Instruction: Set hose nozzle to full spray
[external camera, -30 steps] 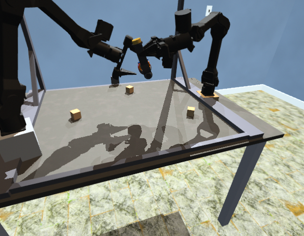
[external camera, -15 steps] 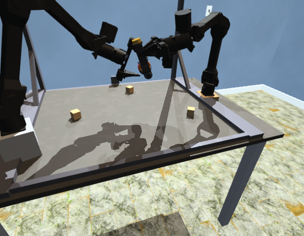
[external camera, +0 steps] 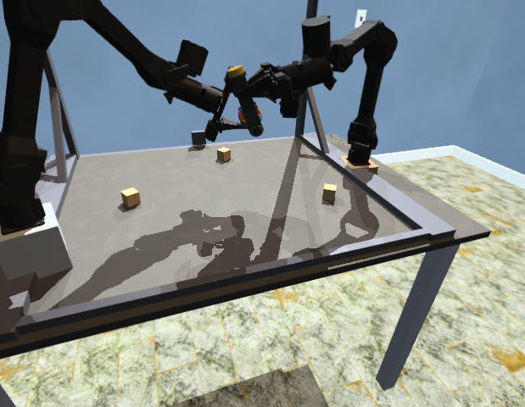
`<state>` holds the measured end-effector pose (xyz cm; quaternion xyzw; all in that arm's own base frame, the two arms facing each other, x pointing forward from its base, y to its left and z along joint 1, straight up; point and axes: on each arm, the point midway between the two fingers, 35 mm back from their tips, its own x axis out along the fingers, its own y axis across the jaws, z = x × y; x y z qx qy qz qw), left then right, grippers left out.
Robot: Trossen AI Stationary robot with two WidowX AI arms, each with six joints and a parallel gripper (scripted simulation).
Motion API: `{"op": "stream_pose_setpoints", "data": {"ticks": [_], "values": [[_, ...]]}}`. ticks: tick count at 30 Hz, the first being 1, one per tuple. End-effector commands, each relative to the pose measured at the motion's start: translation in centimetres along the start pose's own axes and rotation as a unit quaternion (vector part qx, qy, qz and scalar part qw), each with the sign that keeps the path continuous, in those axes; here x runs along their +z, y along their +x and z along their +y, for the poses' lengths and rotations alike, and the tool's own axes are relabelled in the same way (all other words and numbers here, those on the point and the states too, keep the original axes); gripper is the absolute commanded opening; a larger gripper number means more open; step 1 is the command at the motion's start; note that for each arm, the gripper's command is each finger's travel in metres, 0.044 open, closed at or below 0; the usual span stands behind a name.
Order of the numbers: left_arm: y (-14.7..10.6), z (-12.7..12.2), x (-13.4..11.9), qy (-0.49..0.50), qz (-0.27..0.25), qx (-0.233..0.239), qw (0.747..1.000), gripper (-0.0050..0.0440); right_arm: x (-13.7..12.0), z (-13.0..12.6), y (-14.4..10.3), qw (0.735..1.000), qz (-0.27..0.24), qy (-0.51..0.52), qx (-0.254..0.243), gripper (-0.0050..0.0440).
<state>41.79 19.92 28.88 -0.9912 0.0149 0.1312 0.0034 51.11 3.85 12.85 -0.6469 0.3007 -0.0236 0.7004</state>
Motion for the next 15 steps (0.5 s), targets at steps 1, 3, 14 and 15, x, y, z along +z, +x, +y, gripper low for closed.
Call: {"op": "stream_pose_setpoints", "data": {"ticks": [1, 3, 14, 15], "values": [[-0.70, 0.17, -1.90, 0.013, 0.020, -0.003, 1.000, 0.0167, 0.24, -0.79, -0.07, 1.000, -0.004, 0.004, -0.007, 0.0000], [-0.70, 0.17, -1.90, 0.013, 0.020, -0.003, 1.000, 0.0167, 0.24, -0.79, -0.07, 1.000, -0.004, 0.004, -0.007, 0.0000], [-0.71, 0.17, -1.90, 0.013, 0.020, -0.003, 1.000, 0.0167, 0.09, -0.34, -0.18, 0.999, -0.002, 0.002, -0.046, 0.0000], [-0.71, 0.17, -1.90, 0.013, 0.020, -0.003, 1.000, 0.0167, 0.08, -0.24, -0.19, 0.999, -0.002, 0.001, -0.054, 0.0000]]}}
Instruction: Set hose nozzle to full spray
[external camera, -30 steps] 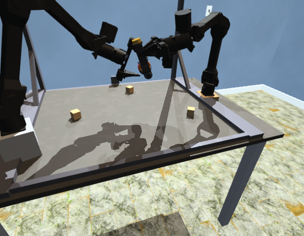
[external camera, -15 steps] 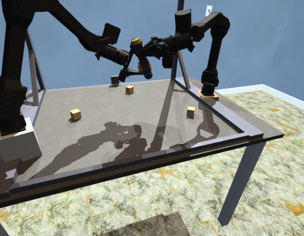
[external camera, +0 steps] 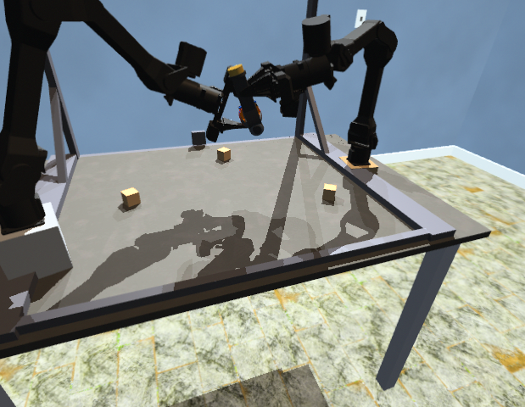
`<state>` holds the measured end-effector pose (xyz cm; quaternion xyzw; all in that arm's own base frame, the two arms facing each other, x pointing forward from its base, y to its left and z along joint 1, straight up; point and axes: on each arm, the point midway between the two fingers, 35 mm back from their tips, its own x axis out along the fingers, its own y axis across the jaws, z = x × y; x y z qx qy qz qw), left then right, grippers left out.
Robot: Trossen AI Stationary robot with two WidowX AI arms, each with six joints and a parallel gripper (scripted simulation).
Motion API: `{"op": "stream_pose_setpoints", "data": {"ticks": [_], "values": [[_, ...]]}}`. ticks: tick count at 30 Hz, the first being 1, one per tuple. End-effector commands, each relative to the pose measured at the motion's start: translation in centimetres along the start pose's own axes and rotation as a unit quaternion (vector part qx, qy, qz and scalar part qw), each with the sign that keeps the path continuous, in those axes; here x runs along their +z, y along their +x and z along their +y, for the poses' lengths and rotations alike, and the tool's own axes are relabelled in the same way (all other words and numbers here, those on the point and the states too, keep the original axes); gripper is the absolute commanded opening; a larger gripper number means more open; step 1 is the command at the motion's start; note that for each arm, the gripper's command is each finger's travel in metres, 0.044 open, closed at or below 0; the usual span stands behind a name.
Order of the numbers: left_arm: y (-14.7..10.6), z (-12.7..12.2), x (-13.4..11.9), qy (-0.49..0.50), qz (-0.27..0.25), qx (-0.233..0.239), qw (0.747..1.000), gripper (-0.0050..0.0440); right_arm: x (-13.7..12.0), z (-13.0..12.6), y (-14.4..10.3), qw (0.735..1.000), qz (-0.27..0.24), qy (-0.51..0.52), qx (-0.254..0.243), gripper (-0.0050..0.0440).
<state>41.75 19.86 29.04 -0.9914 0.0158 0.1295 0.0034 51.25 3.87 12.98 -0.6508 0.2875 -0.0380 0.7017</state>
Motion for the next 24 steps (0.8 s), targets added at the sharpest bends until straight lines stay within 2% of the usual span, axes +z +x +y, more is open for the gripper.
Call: {"op": "stream_pose_setpoints", "data": {"ticks": [1, 7, 10, 11, 13, 15, 24], "values": [[-0.62, 0.11, -1.75, 0.013, 0.019, -0.004, 1.000, 0.0167, 0.00, 0.00, -0.23, 0.999, -0.002, -0.002, -0.043, 0.0000], [-0.62, 0.11, -1.75, 0.013, 0.019, -0.004, 1.000, 0.0167, 0.00, 0.32, -0.14, 0.996, -0.002, -0.003, -0.093, 0.0000], [-0.62, 0.11, -1.75, 0.013, 0.019, -0.004, 1.000, 0.0167, 0.11, 0.10, -0.09, 0.997, -0.003, -0.001, -0.080, 0.0000], [-0.62, 0.11, -1.75, 0.013, 0.019, -0.004, 1.000, 0.0167, -0.01, 0.42, -0.14, 0.994, -0.002, -0.003, -0.110, 0.0000], [-0.62, 0.11, -1.75, 0.013, 0.019, -0.004, 1.000, 0.0167, -0.02, 0.61, -0.11, 0.992, -0.002, -0.003, -0.125, 0.0000], [-0.62, 0.11, -1.75, 0.013, 0.019, -0.004, 1.000, 0.0167, 0.08, 0.50, 0.00, 0.994, -0.003, -0.002, -0.106, 0.0000], [-0.62, 0.11, -1.75, 0.013, 0.019, -0.004, 1.000, 0.0167, 0.08, 0.43, -0.03, 0.994, -0.003, -0.002, -0.106, 0.0000]]}}
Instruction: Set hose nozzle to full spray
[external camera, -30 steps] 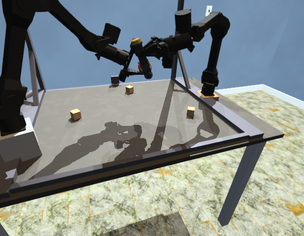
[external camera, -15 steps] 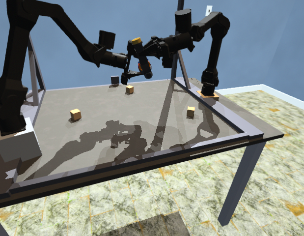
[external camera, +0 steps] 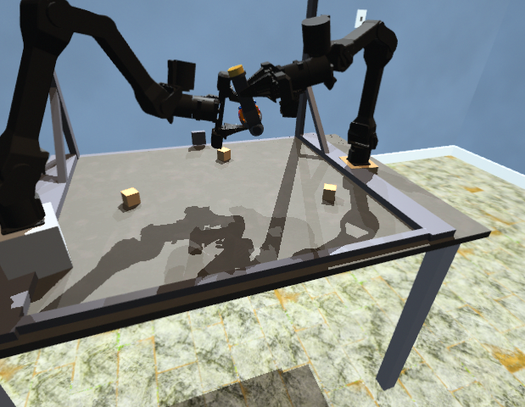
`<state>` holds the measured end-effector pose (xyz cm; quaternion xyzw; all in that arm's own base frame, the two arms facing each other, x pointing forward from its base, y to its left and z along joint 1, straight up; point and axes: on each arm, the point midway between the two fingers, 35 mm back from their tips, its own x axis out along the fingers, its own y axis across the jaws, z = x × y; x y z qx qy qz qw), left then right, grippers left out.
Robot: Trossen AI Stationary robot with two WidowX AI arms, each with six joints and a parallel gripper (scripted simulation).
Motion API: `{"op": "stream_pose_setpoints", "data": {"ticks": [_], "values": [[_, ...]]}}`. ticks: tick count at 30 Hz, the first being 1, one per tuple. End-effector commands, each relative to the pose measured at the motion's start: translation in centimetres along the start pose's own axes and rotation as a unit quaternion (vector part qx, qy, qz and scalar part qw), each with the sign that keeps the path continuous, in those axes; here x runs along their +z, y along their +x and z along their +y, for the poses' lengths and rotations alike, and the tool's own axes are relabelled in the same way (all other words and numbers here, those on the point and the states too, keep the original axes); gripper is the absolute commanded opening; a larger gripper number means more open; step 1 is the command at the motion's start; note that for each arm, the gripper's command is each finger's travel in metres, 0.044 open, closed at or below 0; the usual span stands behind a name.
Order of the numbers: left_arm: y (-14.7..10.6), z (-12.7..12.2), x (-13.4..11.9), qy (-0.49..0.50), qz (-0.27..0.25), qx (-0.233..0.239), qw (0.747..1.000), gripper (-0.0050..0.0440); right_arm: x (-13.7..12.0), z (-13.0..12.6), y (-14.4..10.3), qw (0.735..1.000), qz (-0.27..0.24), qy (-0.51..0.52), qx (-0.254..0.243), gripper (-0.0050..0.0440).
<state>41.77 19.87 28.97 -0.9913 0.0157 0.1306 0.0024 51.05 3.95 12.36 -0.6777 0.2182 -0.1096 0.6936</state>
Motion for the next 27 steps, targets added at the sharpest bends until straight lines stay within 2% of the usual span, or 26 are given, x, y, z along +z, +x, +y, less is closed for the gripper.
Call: {"op": "stream_pose_setpoints", "data": {"ticks": [1, 4, 5, 17, 18, 27], "values": [[-0.66, 0.13, -1.81, 0.013, 0.020, -0.004, 1.000, 0.0167, 0.09, -0.23, 0.00, 1.000, -0.002, -0.001, -0.003, 0.0000], [-0.66, 0.13, -1.81, 0.013, 0.020, -0.004, 1.000, 0.0167, 0.09, -0.23, 0.00, 1.000, -0.002, -0.001, -0.003, 0.0000], [-0.66, 0.13, -1.81, 0.013, 0.020, -0.004, 1.000, 0.0167, -0.02, -0.02, -0.14, 0.999, -0.001, -0.002, -0.033, 0.0000], [-0.66, 0.13, -1.81, 0.013, 0.020, -0.004, 1.000, 0.0167, 0.01, 0.70, -0.02, 0.991, -0.002, -0.004, -0.133, 0.0000], [-0.66, 0.13, -1.81, 0.013, 0.020, -0.004, 1.000, 0.0167, 0.06, 0.56, 0.02, 0.994, -0.002, -0.003, -0.111, 0.0410], [-0.66, 0.13, -1.81, 0.014, 0.020, -0.004, 1.000, 0.0167, 0.06, 0.56, 0.02, 0.994, -0.002, -0.003, -0.111, 0.0410]]}}
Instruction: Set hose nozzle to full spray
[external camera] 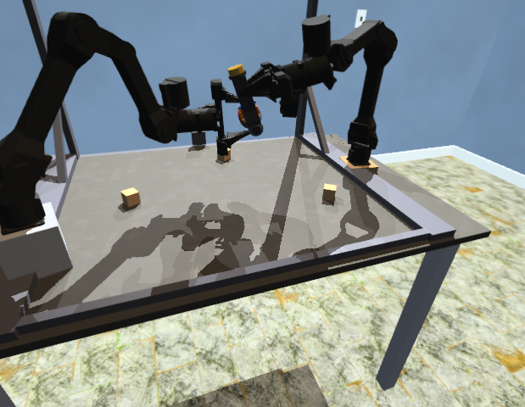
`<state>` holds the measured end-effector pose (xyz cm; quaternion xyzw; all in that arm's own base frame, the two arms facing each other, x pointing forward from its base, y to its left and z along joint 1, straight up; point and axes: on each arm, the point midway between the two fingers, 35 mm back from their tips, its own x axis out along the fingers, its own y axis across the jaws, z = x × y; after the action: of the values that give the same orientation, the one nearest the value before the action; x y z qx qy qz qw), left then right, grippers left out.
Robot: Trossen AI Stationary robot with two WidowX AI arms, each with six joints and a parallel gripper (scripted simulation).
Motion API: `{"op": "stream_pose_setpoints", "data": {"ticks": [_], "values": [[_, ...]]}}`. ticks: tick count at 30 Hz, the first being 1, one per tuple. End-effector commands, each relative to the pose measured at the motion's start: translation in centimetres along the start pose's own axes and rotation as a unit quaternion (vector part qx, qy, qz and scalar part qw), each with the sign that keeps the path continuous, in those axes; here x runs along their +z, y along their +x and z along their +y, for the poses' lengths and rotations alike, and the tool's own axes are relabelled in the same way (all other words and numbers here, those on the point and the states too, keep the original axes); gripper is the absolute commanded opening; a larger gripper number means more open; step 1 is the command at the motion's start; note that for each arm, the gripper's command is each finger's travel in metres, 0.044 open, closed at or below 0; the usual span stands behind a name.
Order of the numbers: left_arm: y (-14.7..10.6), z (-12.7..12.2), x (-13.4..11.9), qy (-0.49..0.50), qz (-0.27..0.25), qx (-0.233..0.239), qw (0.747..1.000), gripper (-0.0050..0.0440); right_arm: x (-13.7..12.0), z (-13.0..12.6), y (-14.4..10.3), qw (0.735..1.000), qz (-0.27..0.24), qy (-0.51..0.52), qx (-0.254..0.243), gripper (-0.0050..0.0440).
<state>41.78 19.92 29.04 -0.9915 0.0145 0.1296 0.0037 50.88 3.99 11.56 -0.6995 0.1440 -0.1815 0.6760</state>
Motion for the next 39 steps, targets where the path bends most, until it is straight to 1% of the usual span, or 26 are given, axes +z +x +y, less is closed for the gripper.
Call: {"op": "stream_pose_setpoints", "data": {"ticks": [1, 13, 24, 27, 38, 39], "values": [[-0.7, 0.2, -1.7, 0.012, 0.019, -0.003, 1.000, 0.0167, 0.1, -0.2, 0.1, 1.000, -0.001, 0.001, -0.004, 0.0410], [-0.7, 0.2, -1.7, 0.012, 0.019, -0.003, 1.000, 0.0167, 0.1, -0.2, 0.1, 1.000, -0.001, 0.001, -0.004, 0.0410], [-0.7, 0.2, -1.7, 0.012, 0.019, -0.003, 1.000, 0.0167, 0.1, -0.3, -3.0, 1.000, -0.001, 0.001, -0.004, 0.0410], [-0.7, 0.2, -1.7, 0.012, 0.019, -0.003, 1.000, 0.0167, 0.1, -0.3, -3.0, 1.000, -0.001, 0.001, -0.004, 0.0410], [-0.7, 0.2, -1.7, 0.012, 0.019, -0.003, 1.000, 0.0167, 0.0, -0.6, -6.0, 1.000, 0.000, 0.004, -0.006, 0.0410], [-0.7, 0.2, -1.7, 0.012, 0.019, -0.003, 1.000, 0.0167, 0.0, -0.6, -6.0, 1.000, 0.000, 0.004, -0.006, 0.0410]]}}
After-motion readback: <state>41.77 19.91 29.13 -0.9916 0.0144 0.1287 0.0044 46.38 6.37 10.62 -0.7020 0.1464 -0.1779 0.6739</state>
